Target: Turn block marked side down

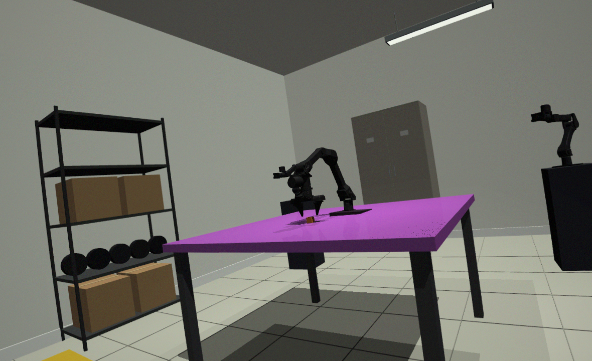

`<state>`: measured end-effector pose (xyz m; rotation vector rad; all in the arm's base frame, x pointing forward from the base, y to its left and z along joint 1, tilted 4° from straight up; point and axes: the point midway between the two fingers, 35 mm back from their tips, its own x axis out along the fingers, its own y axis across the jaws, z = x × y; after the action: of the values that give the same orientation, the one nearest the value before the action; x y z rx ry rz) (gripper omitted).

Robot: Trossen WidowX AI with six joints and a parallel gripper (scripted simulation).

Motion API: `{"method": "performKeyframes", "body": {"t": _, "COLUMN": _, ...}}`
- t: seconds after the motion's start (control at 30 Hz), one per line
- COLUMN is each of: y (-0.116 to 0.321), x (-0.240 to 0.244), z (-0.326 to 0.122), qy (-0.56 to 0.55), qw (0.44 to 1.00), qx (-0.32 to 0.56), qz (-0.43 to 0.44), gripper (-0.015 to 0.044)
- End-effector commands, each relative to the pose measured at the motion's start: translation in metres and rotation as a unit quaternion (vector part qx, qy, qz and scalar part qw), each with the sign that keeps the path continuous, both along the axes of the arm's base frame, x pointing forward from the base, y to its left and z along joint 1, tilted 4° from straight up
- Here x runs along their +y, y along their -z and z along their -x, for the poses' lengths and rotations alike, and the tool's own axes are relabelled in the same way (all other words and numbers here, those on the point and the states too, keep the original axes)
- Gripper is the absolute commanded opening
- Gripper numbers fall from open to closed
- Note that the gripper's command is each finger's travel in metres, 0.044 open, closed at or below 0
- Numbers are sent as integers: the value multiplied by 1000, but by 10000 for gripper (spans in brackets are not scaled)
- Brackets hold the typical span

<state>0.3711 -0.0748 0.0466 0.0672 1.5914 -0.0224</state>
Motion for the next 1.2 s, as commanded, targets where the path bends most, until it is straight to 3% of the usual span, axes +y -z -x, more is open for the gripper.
{"method": "performKeyframes", "body": {"t": 0.0, "y": 8, "x": 0, "z": 1, "qy": -1, "qw": 1000, "qx": 2, "qz": 1, "gripper": 440}}
{"method": "performKeyframes", "body": {"t": 0.37, "y": 23, "x": 0, "z": 2, "qy": -1, "qw": 1000, "qx": 2, "qz": 1, "gripper": 440}}
{"method": "performKeyframes", "body": {"t": 0.77, "y": 23, "x": 0, "z": 2, "qy": -1, "qw": 1000, "qx": 2, "qz": 1, "gripper": 125}}
{"method": "performKeyframes", "body": {"t": 1.17, "y": 23, "x": 0, "z": 2, "qy": -1, "qw": 1000, "qx": 2, "qz": 1, "gripper": 45}}
